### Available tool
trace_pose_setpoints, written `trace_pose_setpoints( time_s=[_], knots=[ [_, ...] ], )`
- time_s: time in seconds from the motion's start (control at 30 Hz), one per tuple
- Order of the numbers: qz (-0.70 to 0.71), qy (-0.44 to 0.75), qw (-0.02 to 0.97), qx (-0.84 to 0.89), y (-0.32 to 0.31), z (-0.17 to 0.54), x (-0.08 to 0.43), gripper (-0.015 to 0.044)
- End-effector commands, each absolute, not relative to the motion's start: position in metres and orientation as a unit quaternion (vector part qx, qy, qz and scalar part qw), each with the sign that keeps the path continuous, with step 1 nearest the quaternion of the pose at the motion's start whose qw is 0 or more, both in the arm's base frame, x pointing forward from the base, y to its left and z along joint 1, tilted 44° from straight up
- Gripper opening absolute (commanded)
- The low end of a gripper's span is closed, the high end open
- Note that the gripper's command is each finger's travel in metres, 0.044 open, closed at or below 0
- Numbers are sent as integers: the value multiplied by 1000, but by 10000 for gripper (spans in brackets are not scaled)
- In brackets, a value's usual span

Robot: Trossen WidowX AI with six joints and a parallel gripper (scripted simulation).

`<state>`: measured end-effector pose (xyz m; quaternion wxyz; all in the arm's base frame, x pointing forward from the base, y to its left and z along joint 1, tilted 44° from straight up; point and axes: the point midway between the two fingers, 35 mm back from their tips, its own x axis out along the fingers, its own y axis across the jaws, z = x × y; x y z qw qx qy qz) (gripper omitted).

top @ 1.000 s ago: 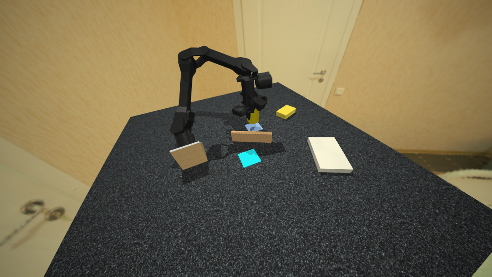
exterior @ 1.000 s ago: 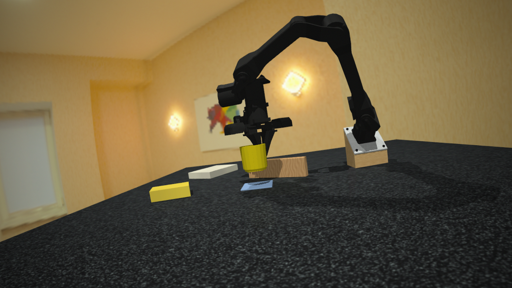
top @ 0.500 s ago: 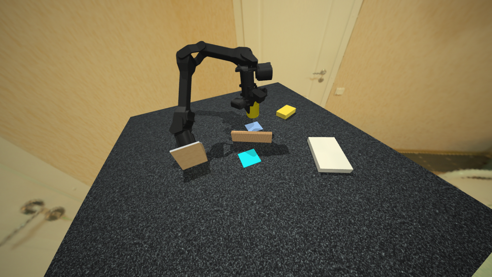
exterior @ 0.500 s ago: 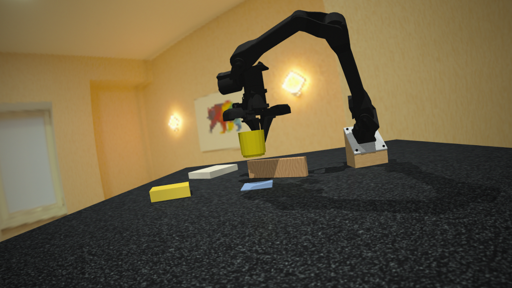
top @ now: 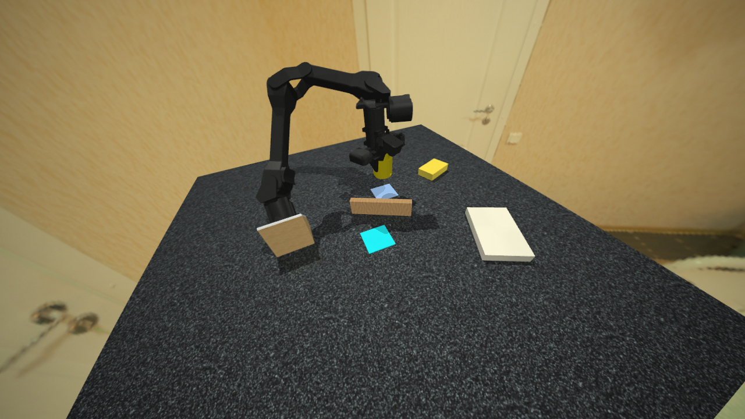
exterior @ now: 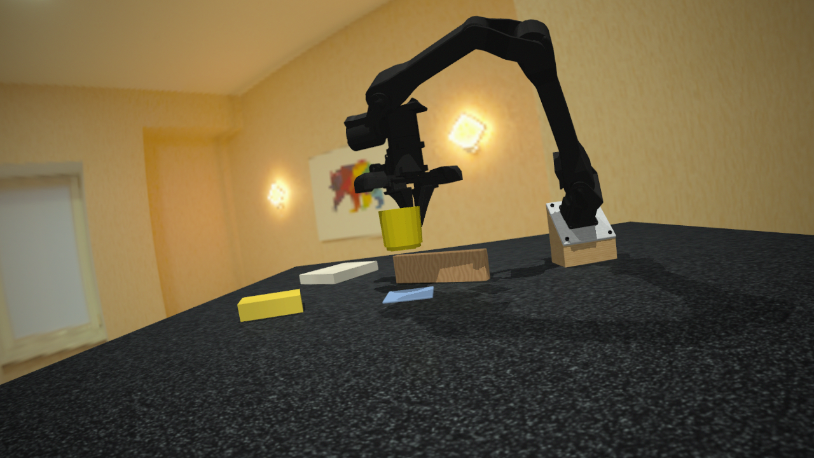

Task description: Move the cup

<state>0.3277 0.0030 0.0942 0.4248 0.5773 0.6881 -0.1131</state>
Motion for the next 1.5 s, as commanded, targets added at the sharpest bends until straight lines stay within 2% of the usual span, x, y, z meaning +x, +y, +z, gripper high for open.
trace_pose_setpoints(
  time_s=[0.0, 1.47],
  knots=[
    [-114, 688, 425, 577, 1, 92, 326, 0],
    [-115, 688, 429, 574, -81, 19, 263, 0]
  ],
)
